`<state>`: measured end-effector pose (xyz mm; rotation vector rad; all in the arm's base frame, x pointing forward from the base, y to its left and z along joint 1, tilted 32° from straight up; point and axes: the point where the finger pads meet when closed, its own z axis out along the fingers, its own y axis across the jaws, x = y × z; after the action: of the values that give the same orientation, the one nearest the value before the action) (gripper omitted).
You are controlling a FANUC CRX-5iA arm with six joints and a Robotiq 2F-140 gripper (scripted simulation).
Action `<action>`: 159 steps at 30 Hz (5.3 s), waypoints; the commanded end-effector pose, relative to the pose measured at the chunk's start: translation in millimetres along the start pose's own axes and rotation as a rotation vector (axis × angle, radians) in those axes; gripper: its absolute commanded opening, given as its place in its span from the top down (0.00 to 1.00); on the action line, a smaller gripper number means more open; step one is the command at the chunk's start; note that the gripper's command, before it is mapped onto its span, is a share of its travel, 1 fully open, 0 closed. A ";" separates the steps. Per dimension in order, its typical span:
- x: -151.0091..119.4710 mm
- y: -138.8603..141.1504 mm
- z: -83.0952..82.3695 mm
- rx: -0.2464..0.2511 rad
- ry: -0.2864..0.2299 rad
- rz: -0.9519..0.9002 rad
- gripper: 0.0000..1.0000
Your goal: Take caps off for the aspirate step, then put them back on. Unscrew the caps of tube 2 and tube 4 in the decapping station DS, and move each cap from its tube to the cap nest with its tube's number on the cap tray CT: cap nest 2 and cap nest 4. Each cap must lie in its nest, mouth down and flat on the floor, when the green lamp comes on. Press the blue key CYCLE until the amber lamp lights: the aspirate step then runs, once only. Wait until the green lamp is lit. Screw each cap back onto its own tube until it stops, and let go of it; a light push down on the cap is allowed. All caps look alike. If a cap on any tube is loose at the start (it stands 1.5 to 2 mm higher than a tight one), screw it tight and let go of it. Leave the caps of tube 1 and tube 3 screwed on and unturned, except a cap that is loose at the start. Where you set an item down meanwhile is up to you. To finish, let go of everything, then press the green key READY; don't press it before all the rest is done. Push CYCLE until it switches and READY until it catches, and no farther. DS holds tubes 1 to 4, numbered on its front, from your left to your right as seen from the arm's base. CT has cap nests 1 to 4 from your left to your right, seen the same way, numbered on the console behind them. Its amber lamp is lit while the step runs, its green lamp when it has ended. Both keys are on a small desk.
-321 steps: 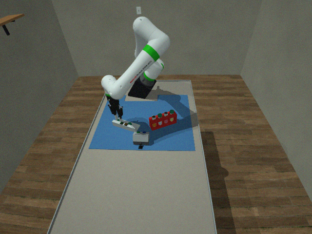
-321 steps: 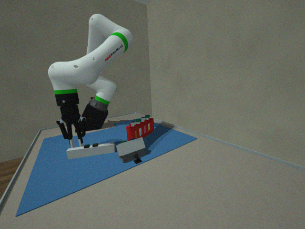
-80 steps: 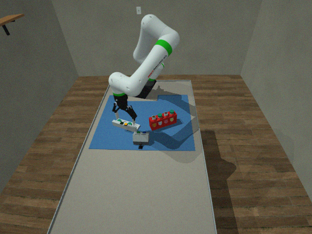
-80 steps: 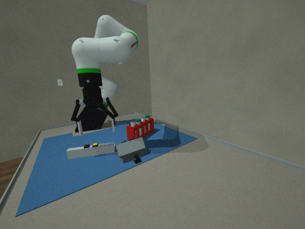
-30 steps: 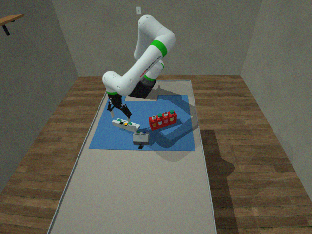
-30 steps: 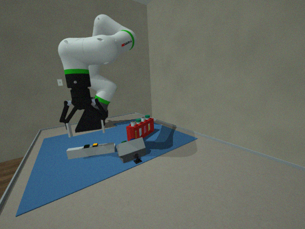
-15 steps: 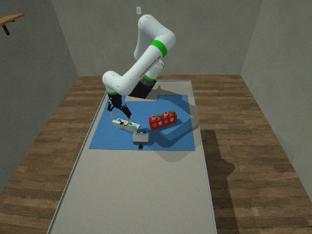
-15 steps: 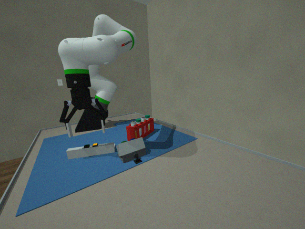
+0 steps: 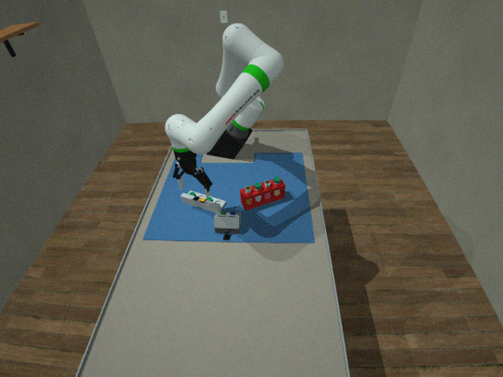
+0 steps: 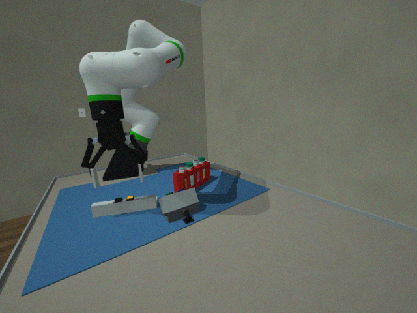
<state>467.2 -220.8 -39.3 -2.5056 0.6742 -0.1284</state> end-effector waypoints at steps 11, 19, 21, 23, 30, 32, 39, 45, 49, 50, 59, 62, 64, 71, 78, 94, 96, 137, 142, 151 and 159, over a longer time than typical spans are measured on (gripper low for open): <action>0.2 0.1 -0.2 0.000 0.000 0.000 0.00; 0.2 0.1 -0.2 0.000 0.000 0.000 0.00; 0.2 0.1 -0.2 0.000 0.000 0.000 0.00; 0.2 0.1 -0.2 0.000 0.000 0.000 0.00; 0.2 0.1 -0.2 0.000 0.000 0.000 0.00; 0.2 0.1 -0.2 0.000 0.000 0.000 0.00; 0.2 0.1 -0.2 0.000 0.000 0.000 0.00; 0.2 0.1 -0.2 0.000 0.000 0.000 0.00; 0.2 0.1 -0.2 0.000 0.000 0.000 0.00; 0.2 0.1 -0.2 0.000 0.000 0.000 0.00; 0.2 0.1 -0.2 0.000 0.000 0.000 0.00; 0.2 0.1 -0.2 0.000 0.000 0.000 0.00; 0.2 0.1 -0.2 0.000 0.000 0.000 0.00; 0.2 0.1 -0.2 0.000 0.000 0.000 0.00; -5.5 -2.4 -5.8 0.000 0.000 0.000 0.71; -59.6 -25.9 -59.0 0.000 0.000 0.000 0.71; -59.6 -25.9 -59.0 0.000 0.000 0.000 0.71; -59.1 -25.9 71.5 0.000 0.000 0.000 0.71; -59.3 -25.9 73.0 0.000 0.000 0.000 0.71; -59.5 -25.9 77.5 0.000 0.000 0.000 0.71; -59.6 -25.9 80.5 0.000 0.000 0.000 0.71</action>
<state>444.5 -134.4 -91.3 -2.5056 0.6743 -0.1285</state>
